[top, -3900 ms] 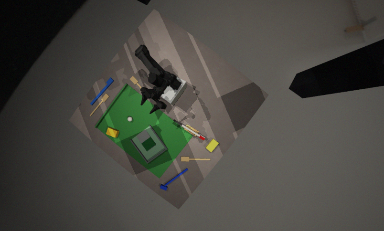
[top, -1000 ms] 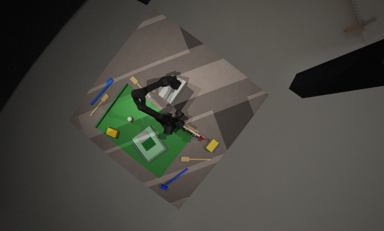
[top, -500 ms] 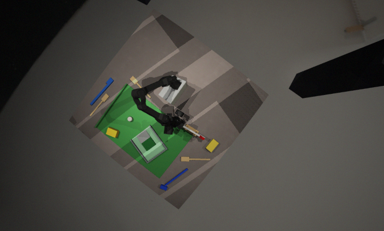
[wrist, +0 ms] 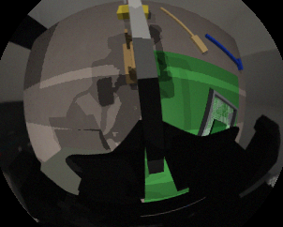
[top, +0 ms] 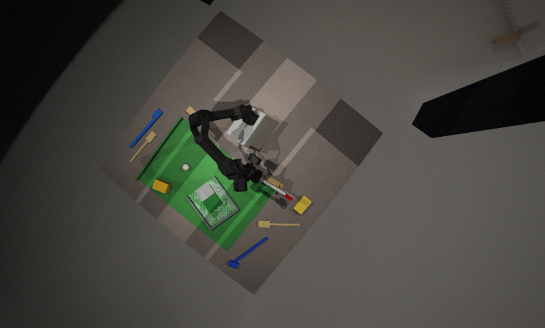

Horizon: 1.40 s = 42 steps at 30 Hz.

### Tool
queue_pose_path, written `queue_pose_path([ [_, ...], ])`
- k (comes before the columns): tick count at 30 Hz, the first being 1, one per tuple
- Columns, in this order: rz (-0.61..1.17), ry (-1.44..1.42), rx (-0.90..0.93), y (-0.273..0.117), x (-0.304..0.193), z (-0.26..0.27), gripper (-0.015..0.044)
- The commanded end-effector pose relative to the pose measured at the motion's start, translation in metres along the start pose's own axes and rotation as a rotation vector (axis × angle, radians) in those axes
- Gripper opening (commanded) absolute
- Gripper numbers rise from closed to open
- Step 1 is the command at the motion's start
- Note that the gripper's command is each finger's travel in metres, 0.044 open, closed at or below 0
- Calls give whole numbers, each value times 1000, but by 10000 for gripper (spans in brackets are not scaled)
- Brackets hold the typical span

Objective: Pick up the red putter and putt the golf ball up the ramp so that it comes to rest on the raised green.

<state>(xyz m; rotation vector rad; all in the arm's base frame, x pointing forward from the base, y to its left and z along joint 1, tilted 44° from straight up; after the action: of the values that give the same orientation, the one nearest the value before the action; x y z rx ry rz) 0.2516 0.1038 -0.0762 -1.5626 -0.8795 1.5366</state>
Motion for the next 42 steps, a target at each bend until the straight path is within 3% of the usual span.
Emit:
queue_pose_path([
  [1,2,27,0,0,-4,-2,0],
  [24,33,856,-80,-49,-133,-37,0],
  [42,111,1549,-184,-86,-252,-15,0],
])
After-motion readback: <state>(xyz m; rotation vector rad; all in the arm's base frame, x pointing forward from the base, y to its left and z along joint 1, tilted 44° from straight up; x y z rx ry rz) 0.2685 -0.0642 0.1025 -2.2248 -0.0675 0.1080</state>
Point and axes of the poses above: the point midway between the two fingers, 35 mm back from their tips, its own y axis out along the fingers, its own z axis across the jaws, x = y × z, the point moved 3 cm from there along -y, back along the fingers, and after that the axes turned 1 degree about y, right-handed, at the moved point
